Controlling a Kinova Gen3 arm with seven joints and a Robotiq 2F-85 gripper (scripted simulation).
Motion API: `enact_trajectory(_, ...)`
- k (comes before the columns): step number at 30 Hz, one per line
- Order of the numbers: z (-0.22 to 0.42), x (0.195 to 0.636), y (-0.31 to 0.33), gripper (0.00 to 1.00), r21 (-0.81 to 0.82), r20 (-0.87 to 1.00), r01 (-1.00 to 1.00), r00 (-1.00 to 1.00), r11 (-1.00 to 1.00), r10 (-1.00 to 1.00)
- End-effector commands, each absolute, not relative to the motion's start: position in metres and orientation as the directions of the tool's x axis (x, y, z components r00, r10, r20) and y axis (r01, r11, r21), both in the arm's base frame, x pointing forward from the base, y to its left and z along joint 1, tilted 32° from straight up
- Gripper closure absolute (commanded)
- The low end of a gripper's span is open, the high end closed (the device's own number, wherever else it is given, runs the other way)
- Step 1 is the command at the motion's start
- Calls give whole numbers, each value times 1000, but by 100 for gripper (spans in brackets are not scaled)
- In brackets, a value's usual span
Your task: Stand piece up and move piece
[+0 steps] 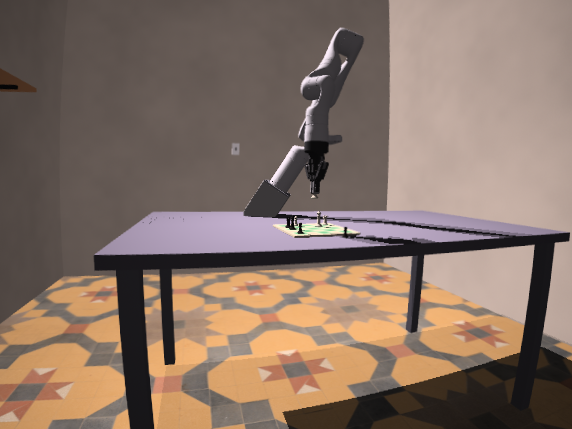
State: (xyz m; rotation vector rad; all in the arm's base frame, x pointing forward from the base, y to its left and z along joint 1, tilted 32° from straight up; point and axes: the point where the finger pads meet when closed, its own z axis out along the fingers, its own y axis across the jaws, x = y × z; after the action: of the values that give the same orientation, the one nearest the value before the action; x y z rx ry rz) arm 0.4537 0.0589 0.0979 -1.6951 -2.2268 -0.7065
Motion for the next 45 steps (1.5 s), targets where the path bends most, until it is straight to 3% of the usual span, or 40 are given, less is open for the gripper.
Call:
enact_trajectory(1,86,454,43,100,212,487,960,-268,185,831)
enact_trajectory(21,80,455,47,100,213,488,959,-269,185,831)
enact_trajectory(45,8,465,92,100,213,488,959,-269,185,831)
